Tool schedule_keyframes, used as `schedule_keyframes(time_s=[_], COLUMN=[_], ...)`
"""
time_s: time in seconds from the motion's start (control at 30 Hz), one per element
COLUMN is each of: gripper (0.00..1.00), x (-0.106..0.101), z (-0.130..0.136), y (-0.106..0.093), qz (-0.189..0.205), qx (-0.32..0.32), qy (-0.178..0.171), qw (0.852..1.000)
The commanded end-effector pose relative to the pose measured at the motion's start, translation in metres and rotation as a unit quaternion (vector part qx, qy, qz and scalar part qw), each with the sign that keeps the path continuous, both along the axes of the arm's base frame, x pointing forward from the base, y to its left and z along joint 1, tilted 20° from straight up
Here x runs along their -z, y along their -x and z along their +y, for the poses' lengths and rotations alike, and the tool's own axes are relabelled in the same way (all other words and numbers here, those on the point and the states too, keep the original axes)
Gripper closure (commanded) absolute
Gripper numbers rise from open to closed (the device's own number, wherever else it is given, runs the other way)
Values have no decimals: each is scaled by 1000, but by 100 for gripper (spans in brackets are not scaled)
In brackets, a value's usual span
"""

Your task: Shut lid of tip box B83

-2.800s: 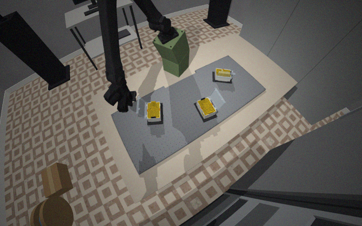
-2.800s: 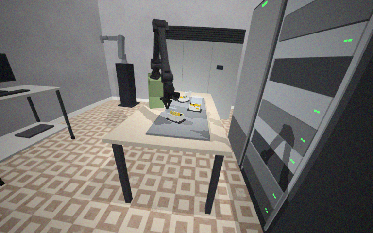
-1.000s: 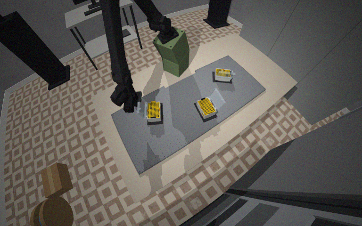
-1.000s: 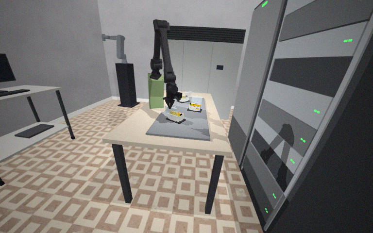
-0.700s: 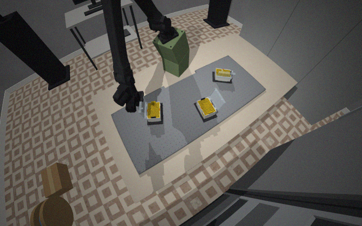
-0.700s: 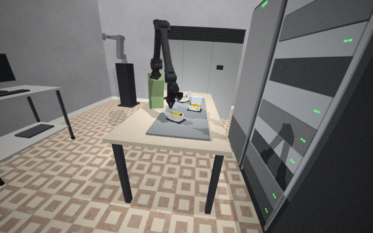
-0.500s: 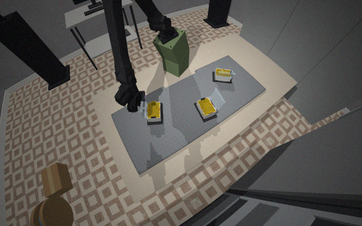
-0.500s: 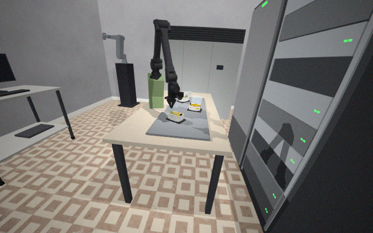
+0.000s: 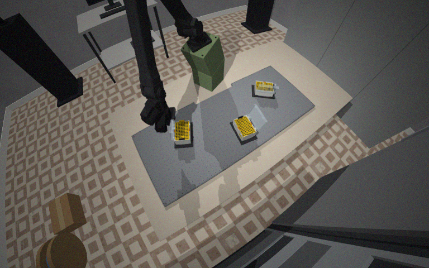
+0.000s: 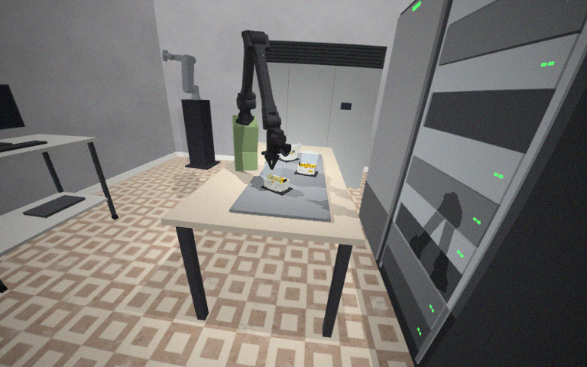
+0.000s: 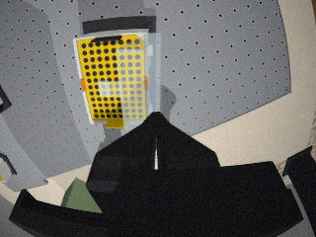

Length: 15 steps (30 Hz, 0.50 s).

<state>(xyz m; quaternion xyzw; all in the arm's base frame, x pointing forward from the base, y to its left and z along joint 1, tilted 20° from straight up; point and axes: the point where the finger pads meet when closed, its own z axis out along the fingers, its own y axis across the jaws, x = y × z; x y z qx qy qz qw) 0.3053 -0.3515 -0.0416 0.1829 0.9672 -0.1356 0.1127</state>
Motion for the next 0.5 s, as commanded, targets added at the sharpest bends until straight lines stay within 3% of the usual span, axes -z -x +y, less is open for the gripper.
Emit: schedule_keyframes(time_s=[0.0, 0.07, 0.1, 0.47], gripper=[100, 100, 100, 100], x=[-9, -9, 2, -4], z=[2, 2, 2, 18], y=[-6, -6, 1, -11], qz=[-13, -13, -5, -11], qx=[6, 6, 12, 5], qy=[12, 12, 3, 8], qw=[1000, 1000, 1000, 1000])
